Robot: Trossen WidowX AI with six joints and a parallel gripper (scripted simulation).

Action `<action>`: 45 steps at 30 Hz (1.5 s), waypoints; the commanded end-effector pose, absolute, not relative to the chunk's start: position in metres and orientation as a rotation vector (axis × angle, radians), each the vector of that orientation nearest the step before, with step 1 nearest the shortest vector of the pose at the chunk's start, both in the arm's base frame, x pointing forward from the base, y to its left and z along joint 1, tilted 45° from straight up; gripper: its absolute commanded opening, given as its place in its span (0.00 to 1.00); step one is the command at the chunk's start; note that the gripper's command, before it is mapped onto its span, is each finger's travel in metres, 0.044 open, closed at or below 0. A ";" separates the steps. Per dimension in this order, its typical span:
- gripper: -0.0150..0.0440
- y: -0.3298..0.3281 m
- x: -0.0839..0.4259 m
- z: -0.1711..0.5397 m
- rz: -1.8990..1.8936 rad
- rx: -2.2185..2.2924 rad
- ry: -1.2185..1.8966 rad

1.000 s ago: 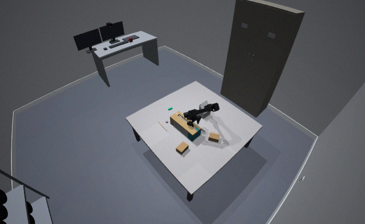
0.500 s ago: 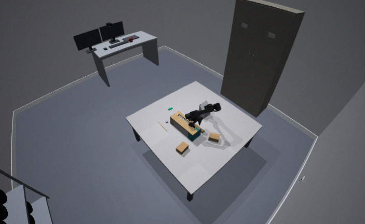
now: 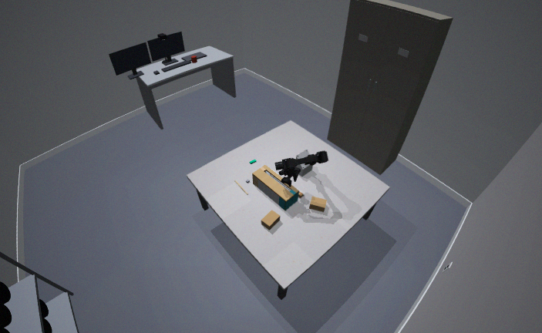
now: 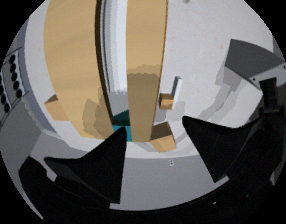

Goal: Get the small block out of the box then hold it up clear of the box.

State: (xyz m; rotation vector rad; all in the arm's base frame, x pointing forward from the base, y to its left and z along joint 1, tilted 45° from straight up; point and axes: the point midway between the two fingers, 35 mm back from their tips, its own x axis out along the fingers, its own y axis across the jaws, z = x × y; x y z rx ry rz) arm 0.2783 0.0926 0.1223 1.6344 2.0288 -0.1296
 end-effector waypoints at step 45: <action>0.74 0.115 0.221 0.174 1.394 -2.042 -0.801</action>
